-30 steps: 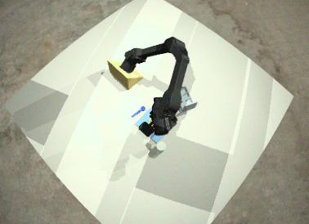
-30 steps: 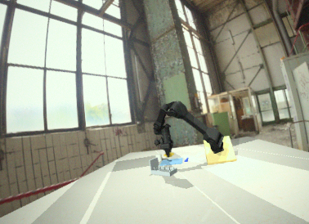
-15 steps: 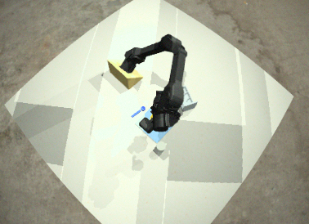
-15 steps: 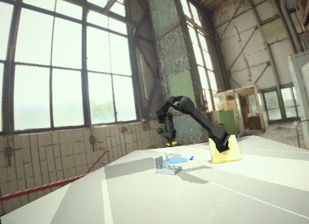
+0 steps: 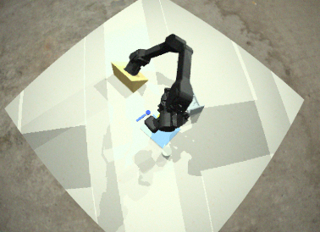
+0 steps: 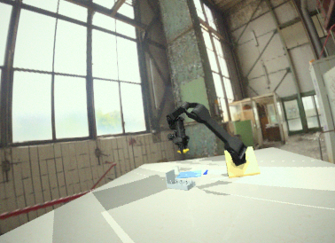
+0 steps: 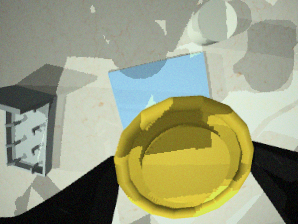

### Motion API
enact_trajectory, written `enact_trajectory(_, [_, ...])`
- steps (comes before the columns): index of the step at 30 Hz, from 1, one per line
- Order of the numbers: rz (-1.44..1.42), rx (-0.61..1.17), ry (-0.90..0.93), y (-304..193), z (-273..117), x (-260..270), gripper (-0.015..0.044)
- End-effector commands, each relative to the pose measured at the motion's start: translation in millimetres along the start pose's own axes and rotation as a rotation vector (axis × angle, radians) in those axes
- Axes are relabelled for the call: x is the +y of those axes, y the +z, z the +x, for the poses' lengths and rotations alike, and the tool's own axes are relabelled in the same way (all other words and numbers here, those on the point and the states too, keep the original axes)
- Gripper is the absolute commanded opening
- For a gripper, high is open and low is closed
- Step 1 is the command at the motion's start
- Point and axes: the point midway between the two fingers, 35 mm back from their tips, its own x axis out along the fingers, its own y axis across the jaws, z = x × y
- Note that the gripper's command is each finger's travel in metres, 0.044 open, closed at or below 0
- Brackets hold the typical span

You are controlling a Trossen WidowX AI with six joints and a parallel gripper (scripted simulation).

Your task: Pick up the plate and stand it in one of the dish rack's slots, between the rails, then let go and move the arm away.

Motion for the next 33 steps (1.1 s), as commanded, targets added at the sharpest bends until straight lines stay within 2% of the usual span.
enact_trajectory(1, [0.101, -0.005, -0.009, 0, -5, 21, 0.0000])
enact_trajectory(33, [1.198, -0.065, -0.005, -51, -13, 174, 0.0000])
